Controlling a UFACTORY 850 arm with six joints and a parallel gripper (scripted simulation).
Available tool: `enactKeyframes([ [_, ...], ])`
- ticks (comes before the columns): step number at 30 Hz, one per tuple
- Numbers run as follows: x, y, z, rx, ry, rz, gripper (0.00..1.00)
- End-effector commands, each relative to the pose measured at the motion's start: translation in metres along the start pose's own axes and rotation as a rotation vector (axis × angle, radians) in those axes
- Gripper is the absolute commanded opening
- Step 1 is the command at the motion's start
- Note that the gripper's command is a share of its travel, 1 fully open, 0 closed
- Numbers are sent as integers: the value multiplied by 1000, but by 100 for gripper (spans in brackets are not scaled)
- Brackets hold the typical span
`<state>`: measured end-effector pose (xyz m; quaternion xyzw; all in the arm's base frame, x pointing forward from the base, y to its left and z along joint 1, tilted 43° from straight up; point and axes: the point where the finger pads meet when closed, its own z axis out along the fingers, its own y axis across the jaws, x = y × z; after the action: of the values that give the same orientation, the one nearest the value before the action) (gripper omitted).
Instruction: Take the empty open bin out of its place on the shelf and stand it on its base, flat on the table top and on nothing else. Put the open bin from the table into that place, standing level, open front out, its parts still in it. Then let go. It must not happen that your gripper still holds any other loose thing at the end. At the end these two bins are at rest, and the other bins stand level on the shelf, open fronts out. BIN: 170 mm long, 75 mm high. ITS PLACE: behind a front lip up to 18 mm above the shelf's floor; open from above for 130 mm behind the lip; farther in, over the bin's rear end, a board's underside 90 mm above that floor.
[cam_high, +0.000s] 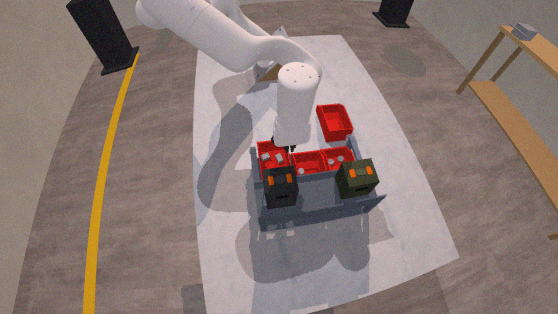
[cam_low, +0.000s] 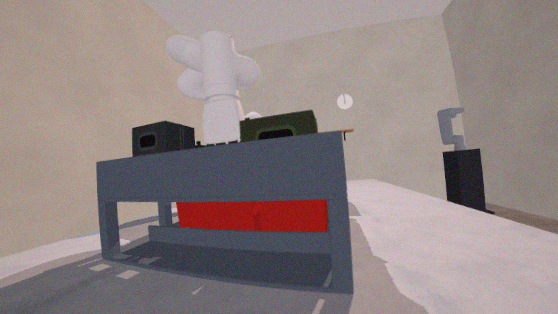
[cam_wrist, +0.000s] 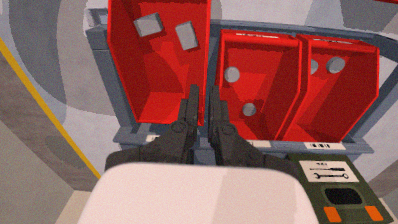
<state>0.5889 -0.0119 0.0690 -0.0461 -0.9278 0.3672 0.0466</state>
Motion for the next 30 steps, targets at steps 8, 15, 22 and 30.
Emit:
enactKeyframes([
  [8, 1, 0, -14, -1, -2, 1, 10],
  [15, 2, 0, -22, -1, -2, 1, 10],
  [22, 2, 0, -25, -1, -2, 1, 10],
  [30, 2, 0, -28, -1, -2, 1, 10],
])
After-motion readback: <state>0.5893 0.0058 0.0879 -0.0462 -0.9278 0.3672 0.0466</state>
